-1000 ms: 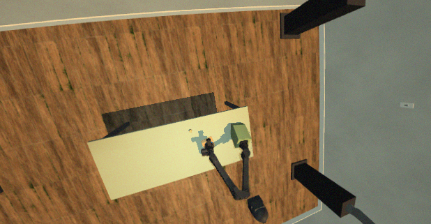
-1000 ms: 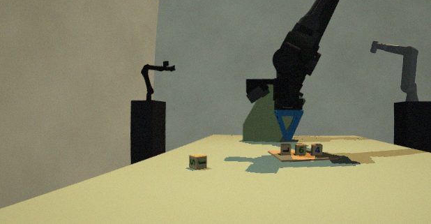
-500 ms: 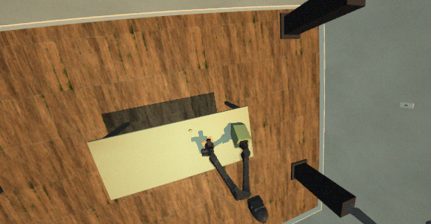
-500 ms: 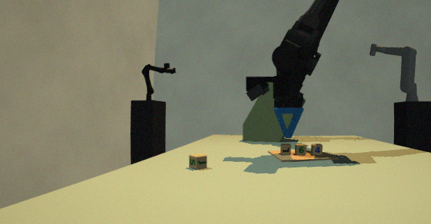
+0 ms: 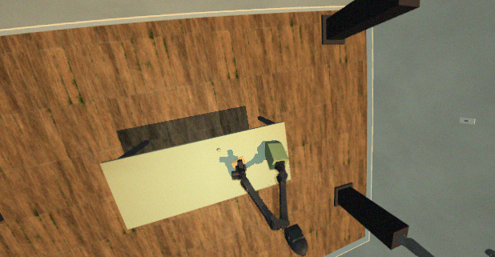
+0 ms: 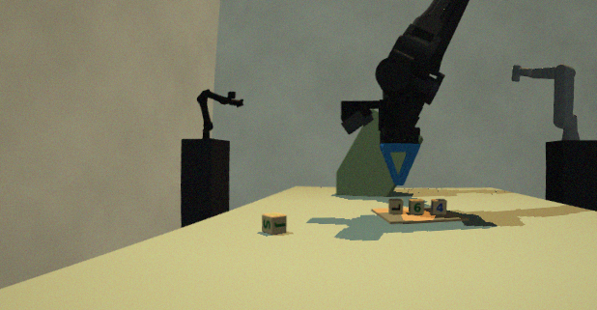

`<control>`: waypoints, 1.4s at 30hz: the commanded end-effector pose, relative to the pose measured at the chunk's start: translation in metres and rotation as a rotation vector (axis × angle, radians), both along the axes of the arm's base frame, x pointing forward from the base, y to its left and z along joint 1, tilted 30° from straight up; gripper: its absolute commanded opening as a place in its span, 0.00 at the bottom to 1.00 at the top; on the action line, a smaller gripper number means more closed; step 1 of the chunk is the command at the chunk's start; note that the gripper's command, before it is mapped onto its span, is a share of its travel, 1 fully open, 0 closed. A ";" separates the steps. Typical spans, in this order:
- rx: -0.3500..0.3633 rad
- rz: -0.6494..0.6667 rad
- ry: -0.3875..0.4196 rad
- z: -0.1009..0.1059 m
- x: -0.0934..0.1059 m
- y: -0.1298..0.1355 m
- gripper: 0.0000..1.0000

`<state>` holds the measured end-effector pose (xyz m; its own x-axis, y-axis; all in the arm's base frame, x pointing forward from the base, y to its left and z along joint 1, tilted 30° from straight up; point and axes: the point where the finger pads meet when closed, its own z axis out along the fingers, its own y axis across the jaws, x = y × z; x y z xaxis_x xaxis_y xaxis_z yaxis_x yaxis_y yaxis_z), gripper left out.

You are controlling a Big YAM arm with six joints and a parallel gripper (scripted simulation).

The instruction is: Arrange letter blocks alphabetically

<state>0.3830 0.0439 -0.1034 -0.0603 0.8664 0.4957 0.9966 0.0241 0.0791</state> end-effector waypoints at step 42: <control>-0.014 -0.019 -0.069 0.067 0.020 -0.045 1.00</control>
